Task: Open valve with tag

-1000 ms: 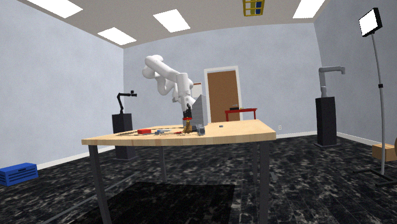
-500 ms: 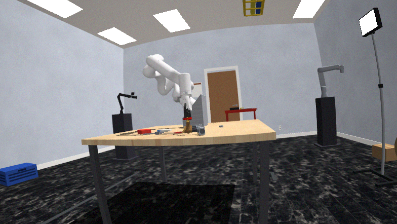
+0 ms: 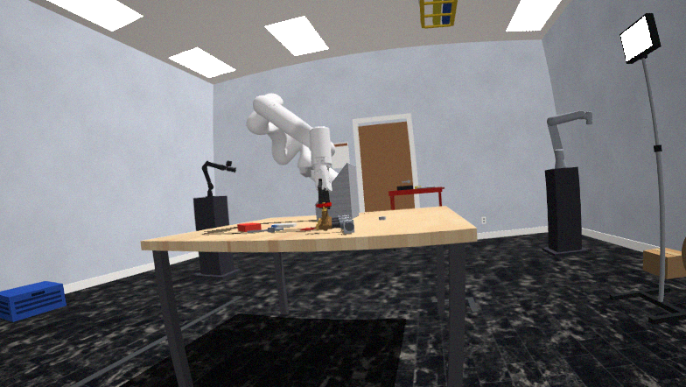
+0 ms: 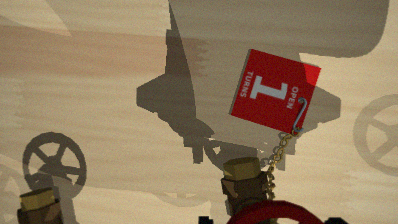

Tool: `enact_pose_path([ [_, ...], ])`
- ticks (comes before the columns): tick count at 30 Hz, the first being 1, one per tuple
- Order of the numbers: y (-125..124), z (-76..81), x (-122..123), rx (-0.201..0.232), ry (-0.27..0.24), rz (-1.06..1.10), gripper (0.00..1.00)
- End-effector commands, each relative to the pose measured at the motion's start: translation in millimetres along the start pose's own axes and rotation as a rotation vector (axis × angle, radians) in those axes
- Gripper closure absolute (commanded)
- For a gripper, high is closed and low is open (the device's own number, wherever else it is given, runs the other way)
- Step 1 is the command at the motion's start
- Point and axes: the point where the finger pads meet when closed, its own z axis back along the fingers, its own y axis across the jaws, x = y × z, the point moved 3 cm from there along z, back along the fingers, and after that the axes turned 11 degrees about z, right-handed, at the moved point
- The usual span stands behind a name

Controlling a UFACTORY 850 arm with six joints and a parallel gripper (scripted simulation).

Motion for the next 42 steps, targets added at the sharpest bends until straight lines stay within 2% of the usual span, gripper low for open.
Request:
enact_pose_path([
  [1, -0.7, 0.6, -0.1, -0.002, 0.0, -0.001, 1.0],
  [15, -0.7, 0.6, -0.1, -0.002, 0.0, 0.008, 1.0],
  [18, -0.7, 0.6, -0.1, -0.002, 0.0, 0.094, 1.0],
  [21, -0.7, 0.6, -0.1, -0.002, 0.0, 0.271, 1.0],
  [23, -0.7, 0.6, -0.1, -0.002, 0.0, 0.271, 1.0],
  [29, -0.7, 0.6, -0.1, -0.002, 0.0, 0.584, 1.0],
  [40, -0.7, 0.6, -0.1, -0.002, 0.0, 0.61, 1.0],
  [41, -0.7, 0.6, -0.1, -0.002, 0.0, 0.61, 0.0],
  [42, -0.7, 0.6, -0.1, -0.002, 0.0, 0.61, 0.0],
])
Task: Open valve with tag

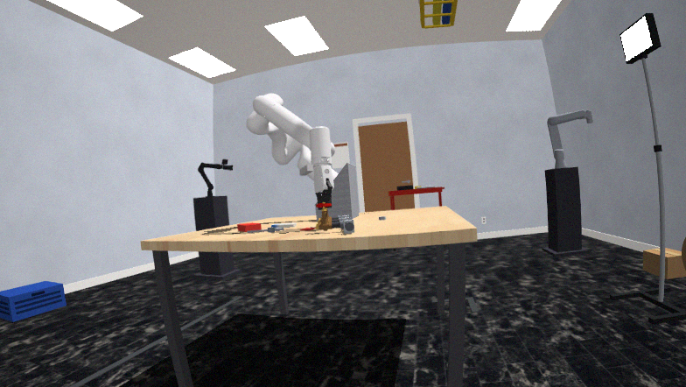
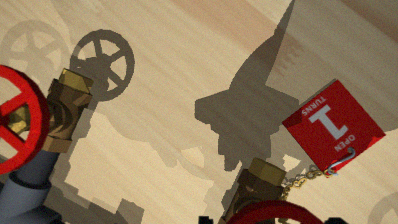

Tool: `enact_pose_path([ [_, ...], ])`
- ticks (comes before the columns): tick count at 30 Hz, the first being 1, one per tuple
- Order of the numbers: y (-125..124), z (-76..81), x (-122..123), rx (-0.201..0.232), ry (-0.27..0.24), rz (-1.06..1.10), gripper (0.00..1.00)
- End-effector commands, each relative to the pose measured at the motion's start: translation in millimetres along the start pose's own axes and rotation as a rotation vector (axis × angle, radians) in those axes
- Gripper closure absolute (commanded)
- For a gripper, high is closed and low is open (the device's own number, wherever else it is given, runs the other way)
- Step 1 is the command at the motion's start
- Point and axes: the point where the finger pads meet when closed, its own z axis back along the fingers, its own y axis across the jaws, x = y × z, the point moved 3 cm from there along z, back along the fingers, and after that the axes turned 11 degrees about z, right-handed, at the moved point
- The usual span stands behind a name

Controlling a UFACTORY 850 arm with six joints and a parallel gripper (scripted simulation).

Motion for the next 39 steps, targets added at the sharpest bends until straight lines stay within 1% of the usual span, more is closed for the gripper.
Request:
enact_pose_path([
  [1, -0.6, 0.7, -0.5, 0.002, -0.002, 0.004, 0.0],
  [23, -0.6, 0.7, -0.5, 0.002, -0.002, -0.011, 0.0],
  [25, -0.6, 0.7, -0.5, 0.002, -0.001, -0.085, 0.0],
  [28, -0.6, 0.7, -0.5, 0.003, -0.001, -0.302, 0.0],
  [30, -0.6, 0.7, -0.6, 0.003, -0.002, -0.368, 0.0],
  [32, -0.6, 0.7, -0.6, 0.003, -0.002, -0.368, 0.0],
  [33, -0.6, 0.7, -0.6, 0.004, -0.002, -0.496, 0.0],
  [34, -0.6, 0.7, -0.6, 0.004, -0.003, -0.534, 0.0],
  [36, -0.6, 0.7, -0.5, 0.003, -0.001, -0.605, 0.0],
  [39, -0.6, 0.7, -0.5, 0.003, -0.001, -0.607, 0.0],
])
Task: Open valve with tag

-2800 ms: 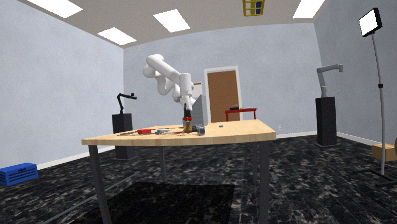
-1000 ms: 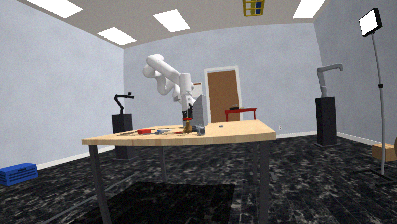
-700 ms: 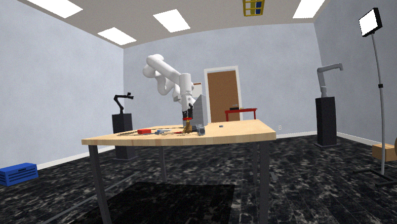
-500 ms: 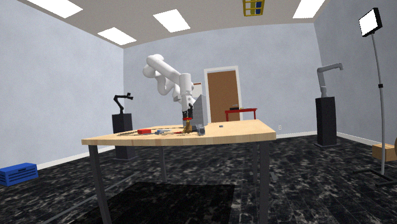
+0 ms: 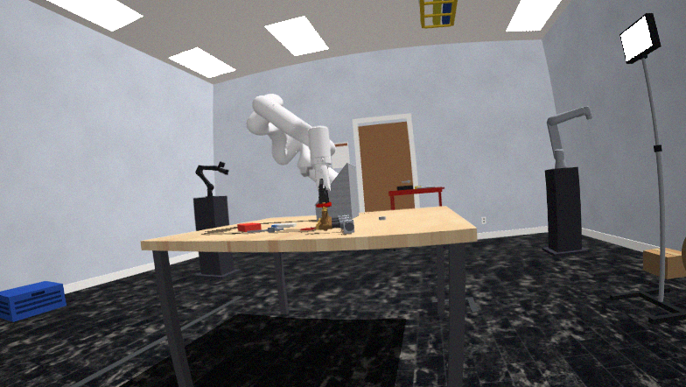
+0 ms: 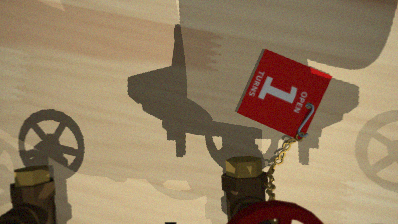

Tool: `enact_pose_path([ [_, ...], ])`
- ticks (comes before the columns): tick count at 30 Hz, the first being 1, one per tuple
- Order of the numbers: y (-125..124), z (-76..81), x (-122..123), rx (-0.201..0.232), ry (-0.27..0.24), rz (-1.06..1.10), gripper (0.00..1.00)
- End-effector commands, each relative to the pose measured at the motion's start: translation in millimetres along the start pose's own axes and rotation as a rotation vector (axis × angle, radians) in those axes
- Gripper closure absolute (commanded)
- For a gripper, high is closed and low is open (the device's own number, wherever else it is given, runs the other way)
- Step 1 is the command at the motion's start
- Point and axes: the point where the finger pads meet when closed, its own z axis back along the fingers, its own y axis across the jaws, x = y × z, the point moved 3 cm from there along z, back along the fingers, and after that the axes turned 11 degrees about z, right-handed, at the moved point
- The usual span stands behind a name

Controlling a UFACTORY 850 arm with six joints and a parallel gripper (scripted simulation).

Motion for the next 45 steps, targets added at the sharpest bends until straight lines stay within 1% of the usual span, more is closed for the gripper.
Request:
enact_pose_path([
  [1, 0, 0.7, 0, -0.03, 0.015, -0.115, 0.0],
  [17, 0, 1.4, 0, -0.03, 0.015, -0.115, 0.0],
  [25, 0, 9.7, 0, -0.03, 0.015, -0.115, 0.0],
  [27, 0, 9.7, 0, -0.03, 0.015, -0.115, 0.0],
  [42, 0, 44.3, 0, -0.03, 0.014, -0.114, 0.0],
  [45, 0, 46.5, 0, -0.03, 0.014, -0.114, 0.0],
])
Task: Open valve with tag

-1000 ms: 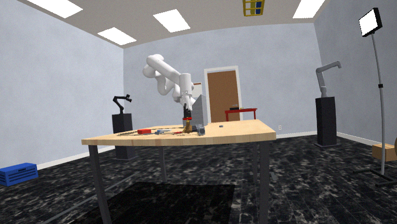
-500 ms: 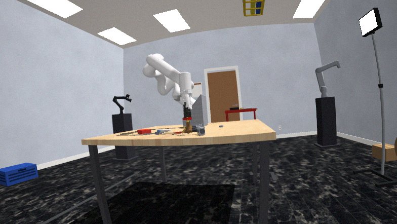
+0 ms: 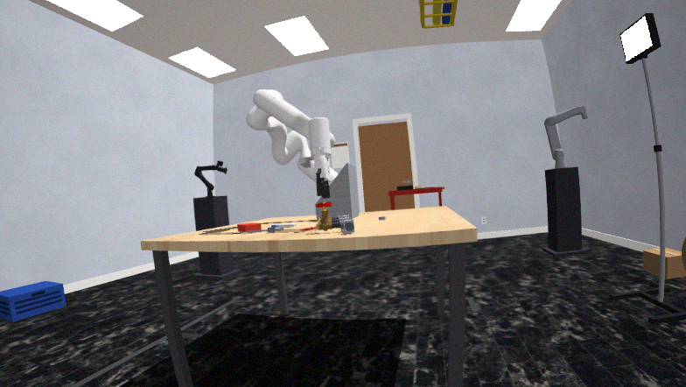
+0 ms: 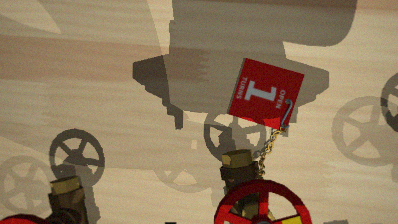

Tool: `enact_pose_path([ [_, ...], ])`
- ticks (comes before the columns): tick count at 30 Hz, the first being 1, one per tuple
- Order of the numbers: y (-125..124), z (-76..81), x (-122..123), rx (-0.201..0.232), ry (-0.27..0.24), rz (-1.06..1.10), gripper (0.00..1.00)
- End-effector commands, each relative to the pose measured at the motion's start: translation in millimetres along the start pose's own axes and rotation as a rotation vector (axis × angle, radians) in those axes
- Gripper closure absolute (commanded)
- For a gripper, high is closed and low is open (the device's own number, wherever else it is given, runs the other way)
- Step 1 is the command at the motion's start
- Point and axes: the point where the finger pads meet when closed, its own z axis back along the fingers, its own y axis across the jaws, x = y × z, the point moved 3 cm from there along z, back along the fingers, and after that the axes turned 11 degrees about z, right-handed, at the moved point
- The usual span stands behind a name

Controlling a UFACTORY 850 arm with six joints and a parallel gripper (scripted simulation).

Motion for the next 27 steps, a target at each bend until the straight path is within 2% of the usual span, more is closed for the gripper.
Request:
enact_pose_path([
  [1, 0, 8.7, 0, -0.001, 0.0, 0.0, 0.0],
  [10, 0, 20.2, 0, -0.001, -0.001, 0.0, 0.0],
  [27, 0, 21.4, 0, -0.001, -0.001, 0.0, 0.0],
])
